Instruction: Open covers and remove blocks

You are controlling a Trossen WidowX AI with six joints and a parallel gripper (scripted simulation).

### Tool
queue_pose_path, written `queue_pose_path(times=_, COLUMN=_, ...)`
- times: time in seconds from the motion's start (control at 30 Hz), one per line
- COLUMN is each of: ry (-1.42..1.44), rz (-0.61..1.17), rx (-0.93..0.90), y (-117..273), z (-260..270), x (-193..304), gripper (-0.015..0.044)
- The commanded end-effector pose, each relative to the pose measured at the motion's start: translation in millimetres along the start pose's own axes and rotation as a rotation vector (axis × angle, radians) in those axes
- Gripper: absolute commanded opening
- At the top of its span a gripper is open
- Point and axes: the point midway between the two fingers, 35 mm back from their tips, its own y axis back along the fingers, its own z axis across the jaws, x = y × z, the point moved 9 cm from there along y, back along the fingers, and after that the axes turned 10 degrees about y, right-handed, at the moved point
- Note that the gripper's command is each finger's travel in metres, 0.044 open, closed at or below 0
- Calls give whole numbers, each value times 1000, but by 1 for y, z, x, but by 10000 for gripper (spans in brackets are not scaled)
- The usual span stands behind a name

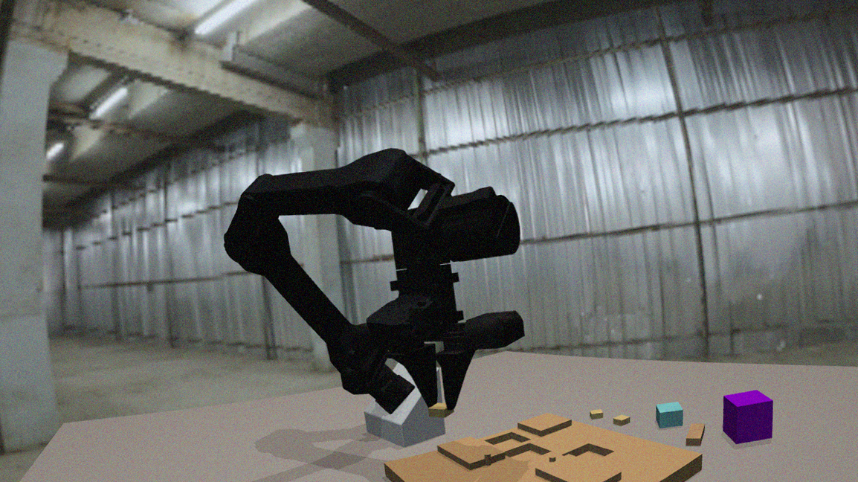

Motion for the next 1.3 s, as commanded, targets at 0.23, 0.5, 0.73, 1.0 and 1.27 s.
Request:
queue_pose_path(times=0.23, ry=6, rz=-5, rx=11, y=-3, z=-47, x=-11, gripper=80)
queue_pose_path(times=0.5, ry=6, rz=-9, rx=14, y=-5, z=-77, x=-14, gripper=80)
queue_pose_path(times=0.73, ry=6, rz=-14, rx=19, y=-8, z=-103, x=-14, gripper=80)
queue_pose_path(times=1.0, ry=6, rz=-20, rx=26, y=-12, z=-133, x=-9, gripper=80)
queue_pose_path(times=1.27, ry=6, rz=-24, rx=30, y=-14, z=-150, x=-5, gripper=80)
